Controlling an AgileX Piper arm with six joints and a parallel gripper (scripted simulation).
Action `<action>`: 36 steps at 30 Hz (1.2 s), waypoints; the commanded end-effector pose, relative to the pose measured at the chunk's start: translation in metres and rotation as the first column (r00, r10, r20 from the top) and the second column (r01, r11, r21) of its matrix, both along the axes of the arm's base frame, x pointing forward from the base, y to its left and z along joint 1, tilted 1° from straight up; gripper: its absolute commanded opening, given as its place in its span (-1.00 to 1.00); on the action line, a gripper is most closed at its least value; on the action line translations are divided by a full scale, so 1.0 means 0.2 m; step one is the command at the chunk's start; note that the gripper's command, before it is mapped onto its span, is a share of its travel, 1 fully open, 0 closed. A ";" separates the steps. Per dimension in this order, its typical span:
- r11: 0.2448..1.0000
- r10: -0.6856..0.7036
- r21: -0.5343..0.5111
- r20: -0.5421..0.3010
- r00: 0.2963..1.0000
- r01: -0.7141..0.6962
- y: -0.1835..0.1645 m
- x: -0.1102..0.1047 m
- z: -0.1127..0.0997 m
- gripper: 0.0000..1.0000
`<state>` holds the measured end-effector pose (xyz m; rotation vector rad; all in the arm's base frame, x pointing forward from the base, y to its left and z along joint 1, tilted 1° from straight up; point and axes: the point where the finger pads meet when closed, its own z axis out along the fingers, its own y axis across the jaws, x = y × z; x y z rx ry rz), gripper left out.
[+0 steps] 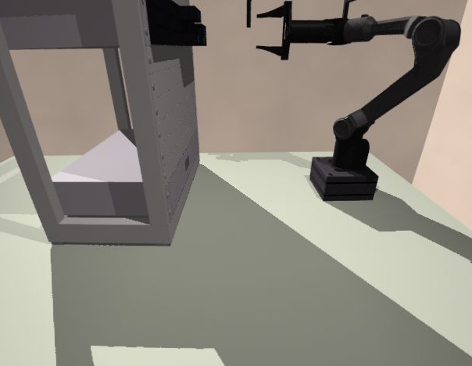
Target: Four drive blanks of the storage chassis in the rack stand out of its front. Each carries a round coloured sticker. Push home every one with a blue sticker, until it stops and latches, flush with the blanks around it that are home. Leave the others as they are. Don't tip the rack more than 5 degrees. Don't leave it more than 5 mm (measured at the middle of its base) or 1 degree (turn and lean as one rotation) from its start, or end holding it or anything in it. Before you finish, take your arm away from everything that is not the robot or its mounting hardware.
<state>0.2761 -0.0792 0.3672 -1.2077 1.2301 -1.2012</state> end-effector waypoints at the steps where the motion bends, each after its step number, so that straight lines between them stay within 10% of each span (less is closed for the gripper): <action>1: 1.000 -0.001 -0.005 0.003 1.000 0.001 0.00 0.00 0.01 1.00; 36: 1.000 -0.001 -0.005 0.003 1.000 0.001 0.24 0.40 0.01 1.00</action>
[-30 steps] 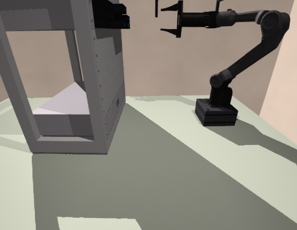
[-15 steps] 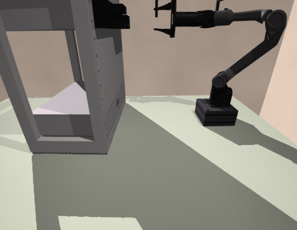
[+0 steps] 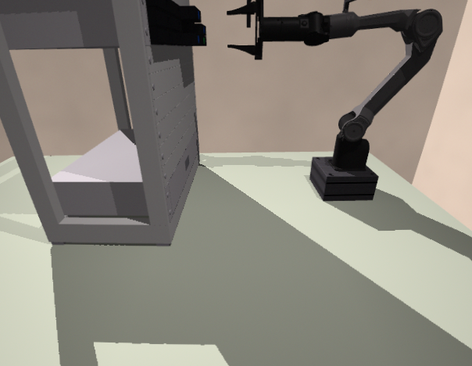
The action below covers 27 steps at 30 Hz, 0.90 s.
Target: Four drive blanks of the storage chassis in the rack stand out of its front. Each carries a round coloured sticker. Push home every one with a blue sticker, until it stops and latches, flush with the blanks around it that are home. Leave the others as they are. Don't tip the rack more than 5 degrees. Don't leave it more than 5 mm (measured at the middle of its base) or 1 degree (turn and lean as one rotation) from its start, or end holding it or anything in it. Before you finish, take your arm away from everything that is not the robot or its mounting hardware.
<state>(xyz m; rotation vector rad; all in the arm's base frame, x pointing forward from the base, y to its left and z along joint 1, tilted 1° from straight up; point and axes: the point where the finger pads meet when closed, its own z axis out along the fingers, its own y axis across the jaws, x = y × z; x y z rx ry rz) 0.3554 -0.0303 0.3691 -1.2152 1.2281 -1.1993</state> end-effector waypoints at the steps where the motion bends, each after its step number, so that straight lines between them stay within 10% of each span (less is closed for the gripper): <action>1: 1.000 -0.005 -0.001 0.007 1.000 0.005 0.01 0.02 0.01 1.00; 27: 1.000 -0.005 -0.001 0.007 1.000 0.005 0.08 0.14 0.01 1.00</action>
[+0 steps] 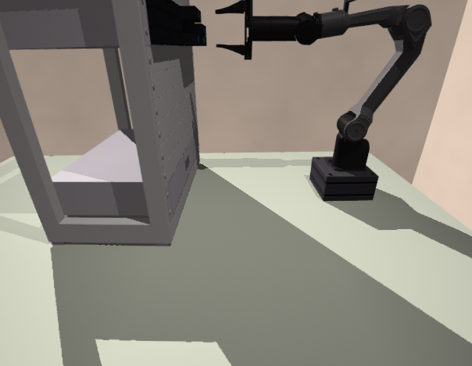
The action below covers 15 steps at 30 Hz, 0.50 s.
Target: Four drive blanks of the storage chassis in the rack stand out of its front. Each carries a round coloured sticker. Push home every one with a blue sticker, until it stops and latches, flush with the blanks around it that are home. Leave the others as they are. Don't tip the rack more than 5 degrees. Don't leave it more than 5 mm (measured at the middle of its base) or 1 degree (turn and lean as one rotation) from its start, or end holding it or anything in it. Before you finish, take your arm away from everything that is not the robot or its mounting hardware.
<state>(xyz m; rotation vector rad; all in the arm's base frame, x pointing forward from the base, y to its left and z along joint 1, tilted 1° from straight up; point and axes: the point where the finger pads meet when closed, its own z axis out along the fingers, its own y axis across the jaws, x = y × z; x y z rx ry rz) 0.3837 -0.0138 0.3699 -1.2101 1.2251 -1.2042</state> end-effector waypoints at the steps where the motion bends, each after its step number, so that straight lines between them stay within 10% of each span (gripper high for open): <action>1: 1.000 -0.003 0.000 0.001 1.000 0.003 0.00 0.01 0.00 1.00; 15: 1.000 -0.003 0.000 0.001 1.000 0.003 0.01 0.01 0.00 1.00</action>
